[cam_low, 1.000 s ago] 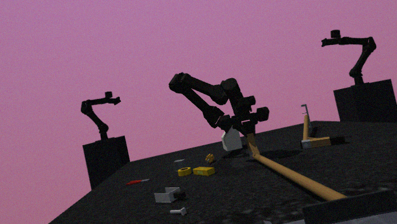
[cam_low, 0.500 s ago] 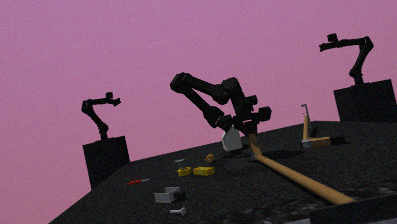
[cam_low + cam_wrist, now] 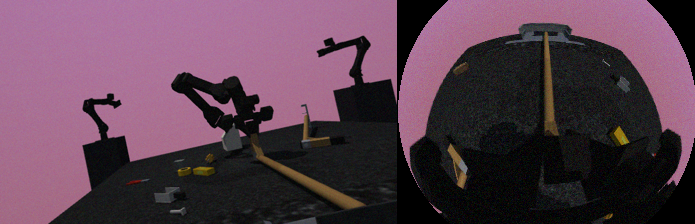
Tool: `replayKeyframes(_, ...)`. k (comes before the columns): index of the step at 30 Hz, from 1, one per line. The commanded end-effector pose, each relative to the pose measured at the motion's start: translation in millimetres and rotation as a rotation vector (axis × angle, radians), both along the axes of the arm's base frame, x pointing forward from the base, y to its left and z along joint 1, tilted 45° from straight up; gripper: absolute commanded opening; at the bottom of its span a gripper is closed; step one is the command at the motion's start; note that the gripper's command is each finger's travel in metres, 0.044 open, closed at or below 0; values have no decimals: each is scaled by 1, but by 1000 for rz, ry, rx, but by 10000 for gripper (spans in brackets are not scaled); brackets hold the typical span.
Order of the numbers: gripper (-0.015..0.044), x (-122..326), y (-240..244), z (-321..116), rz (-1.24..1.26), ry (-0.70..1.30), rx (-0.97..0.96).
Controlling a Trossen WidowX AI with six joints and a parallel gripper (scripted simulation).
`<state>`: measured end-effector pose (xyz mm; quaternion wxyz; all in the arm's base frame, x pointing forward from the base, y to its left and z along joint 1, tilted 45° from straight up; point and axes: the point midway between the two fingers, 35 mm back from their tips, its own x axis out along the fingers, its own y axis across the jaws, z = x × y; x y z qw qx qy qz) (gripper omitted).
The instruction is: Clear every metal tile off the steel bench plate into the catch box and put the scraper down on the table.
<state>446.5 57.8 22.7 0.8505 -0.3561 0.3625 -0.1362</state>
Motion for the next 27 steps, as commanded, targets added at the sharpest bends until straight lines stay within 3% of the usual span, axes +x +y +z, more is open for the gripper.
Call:
replayKeyframes(1,0,9,3,2,7,-4,2)
replayKeyframes(27,0,46,8,5,6,-7,2)
